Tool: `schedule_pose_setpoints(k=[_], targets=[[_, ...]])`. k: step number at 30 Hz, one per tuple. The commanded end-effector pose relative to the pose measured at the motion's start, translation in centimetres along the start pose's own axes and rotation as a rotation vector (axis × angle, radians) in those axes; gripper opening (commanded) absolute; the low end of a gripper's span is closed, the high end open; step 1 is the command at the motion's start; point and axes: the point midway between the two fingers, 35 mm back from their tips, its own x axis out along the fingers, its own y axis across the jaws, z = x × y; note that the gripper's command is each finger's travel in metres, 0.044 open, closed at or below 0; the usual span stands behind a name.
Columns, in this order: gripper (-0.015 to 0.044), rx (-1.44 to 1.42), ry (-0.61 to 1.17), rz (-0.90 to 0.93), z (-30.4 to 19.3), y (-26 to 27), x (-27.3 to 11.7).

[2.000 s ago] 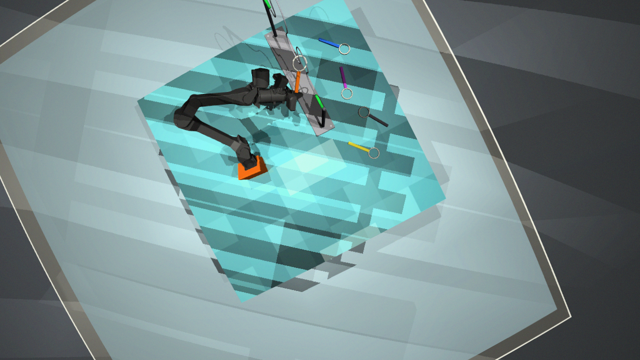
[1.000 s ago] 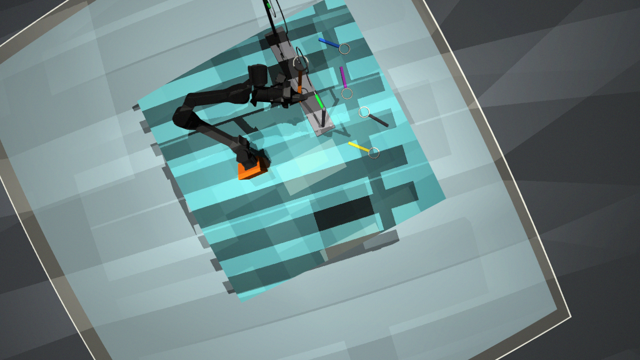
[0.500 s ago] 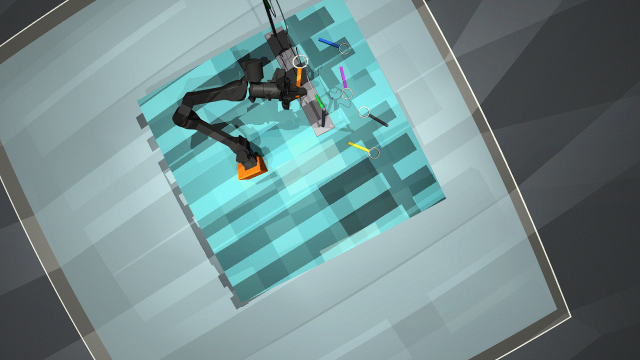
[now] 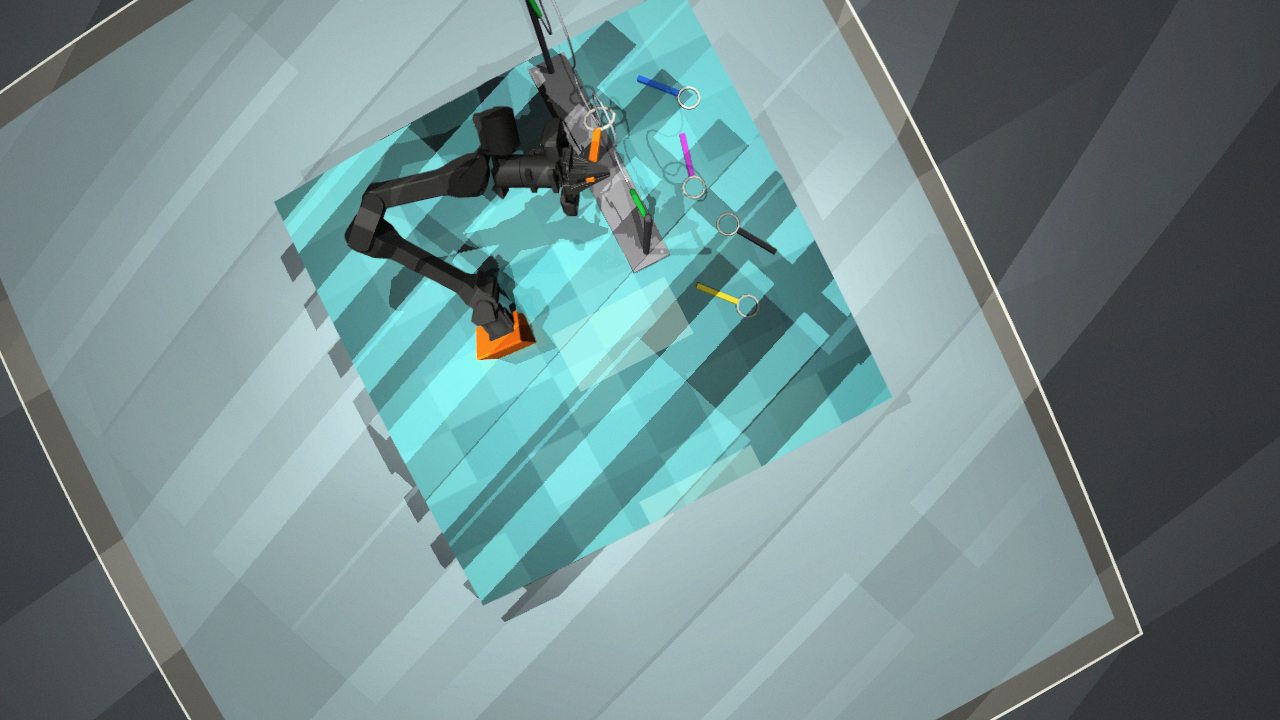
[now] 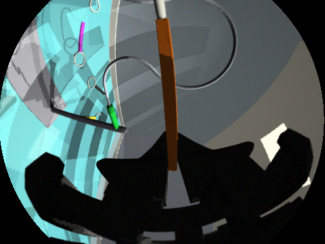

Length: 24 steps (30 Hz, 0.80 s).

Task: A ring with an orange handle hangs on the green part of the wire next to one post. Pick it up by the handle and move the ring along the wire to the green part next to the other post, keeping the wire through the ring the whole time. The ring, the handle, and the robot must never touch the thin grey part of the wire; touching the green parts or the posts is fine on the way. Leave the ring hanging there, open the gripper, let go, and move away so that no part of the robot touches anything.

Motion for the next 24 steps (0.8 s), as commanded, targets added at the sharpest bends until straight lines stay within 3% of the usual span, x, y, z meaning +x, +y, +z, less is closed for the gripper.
schedule_pose_setpoints(k=[1,24], targets=[[-0.0150,-0.031,0.004,-0.029,0.1,-1.1,-0.2],[-0.0150,0.091,-0.011,0.040,0.4,-1.6,-0.4]])
